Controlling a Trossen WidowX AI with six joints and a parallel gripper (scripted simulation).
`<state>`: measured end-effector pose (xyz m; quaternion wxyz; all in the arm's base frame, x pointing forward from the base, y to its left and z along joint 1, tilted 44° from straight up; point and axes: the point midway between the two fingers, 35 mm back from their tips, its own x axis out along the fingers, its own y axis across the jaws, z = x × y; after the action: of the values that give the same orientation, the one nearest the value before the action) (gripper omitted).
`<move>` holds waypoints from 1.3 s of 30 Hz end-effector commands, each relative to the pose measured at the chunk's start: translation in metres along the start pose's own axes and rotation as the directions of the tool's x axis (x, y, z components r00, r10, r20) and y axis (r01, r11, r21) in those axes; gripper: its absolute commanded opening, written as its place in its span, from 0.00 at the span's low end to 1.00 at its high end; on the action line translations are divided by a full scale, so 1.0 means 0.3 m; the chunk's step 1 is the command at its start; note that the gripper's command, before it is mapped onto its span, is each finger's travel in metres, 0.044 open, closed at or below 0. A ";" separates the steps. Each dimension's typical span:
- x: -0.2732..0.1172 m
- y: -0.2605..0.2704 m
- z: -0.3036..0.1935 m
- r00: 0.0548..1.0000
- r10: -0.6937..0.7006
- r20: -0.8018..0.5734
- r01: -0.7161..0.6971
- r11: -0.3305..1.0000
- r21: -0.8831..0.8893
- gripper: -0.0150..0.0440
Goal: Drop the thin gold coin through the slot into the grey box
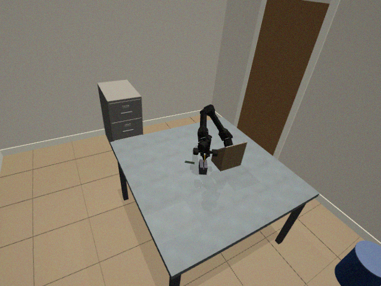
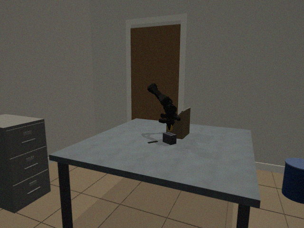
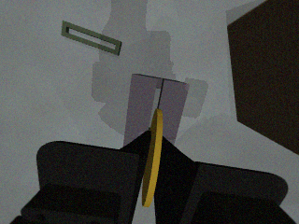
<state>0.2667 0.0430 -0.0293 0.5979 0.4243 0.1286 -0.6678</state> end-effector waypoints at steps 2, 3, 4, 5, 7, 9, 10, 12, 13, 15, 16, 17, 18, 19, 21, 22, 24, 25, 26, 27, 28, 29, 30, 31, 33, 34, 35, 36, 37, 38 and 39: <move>0.000 0.001 0.000 1.000 0.000 0.000 0.000 1.000 0.001 0.25; 0.000 0.001 0.000 1.000 0.000 0.000 0.000 1.000 0.001 0.25; 0.000 0.001 0.000 1.000 0.000 0.000 0.000 1.000 0.001 0.25; 0.000 0.001 0.000 1.000 0.000 0.000 0.000 1.000 0.001 0.25; 0.000 0.001 0.000 1.000 0.000 0.000 0.000 1.000 0.001 0.25; 0.002 0.000 0.000 1.000 0.000 0.000 0.000 1.000 0.001 0.25; 0.004 0.000 0.000 1.000 0.000 0.000 0.000 1.000 0.001 0.25; 0.009 -0.001 0.000 1.000 0.000 0.000 0.000 1.000 0.001 0.25; 0.011 -0.002 0.001 1.000 0.000 0.000 0.000 1.000 0.000 0.25; 0.012 -0.004 0.003 1.000 0.000 0.000 0.000 1.000 -0.001 0.25; 0.013 -0.005 0.004 1.000 0.000 0.000 0.000 1.000 -0.002 0.25; 0.015 -0.005 0.005 1.000 0.000 0.000 0.000 1.000 -0.003 0.25; 0.016 -0.006 0.006 1.000 0.000 0.000 0.000 1.000 -0.004 0.25; 0.016 -0.006 0.006 1.000 0.000 0.000 0.000 1.000 -0.005 0.25; 0.018 -0.006 0.007 1.000 0.000 0.000 0.000 1.000 -0.006 0.25; 0.019 -0.006 0.008 1.000 0.000 0.000 0.000 1.000 -0.006 0.25; 0.021 -0.007 0.008 1.000 0.000 0.000 0.000 1.000 -0.006 0.25; 0.022 -0.008 0.009 1.000 0.000 0.000 0.000 1.000 -0.006 0.25; 0.023 -0.008 0.009 1.000 0.000 0.000 0.000 1.000 -0.005 0.25; 0.024 -0.008 0.009 1.000 0.000 0.000 0.000 1.000 -0.005 0.25; 0.025 -0.008 0.009 1.000 0.000 0.000 0.000 1.000 -0.005 0.25; 0.026 -0.008 0.008 1.000 0.000 0.000 0.000 1.000 -0.005 0.25; 0.027 -0.007 0.008 1.000 0.000 0.000 0.000 1.000 -0.004 0.25; 0.028 -0.007 0.008 1.000 0.000 0.000 0.000 1.000 -0.004 0.25; 0.030 -0.006 0.007 1.000 0.000 0.000 0.000 1.000 -0.003 0.25; 0.031 -0.005 0.006 1.000 0.000 0.000 0.000 1.000 -0.003 0.25; 0.032 -0.004 0.006 1.000 0.000 0.000 0.000 1.000 -0.003 0.25; 0.033 -0.004 0.005 1.000 0.000 0.000 0.000 1.000 -0.002 0.25; 0.035 -0.003 0.005 1.000 0.000 0.000 0.000 1.000 -0.002 0.25; 0.036 -0.003 0.005 1.000 0.000 0.000 0.000 1.000 -0.002 0.25; 0.037 -0.002 0.005 1.000 0.000 0.000 0.000 1.000 -0.001 0.25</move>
<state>0.2663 0.0371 -0.0355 0.5973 0.4259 0.1303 -0.6670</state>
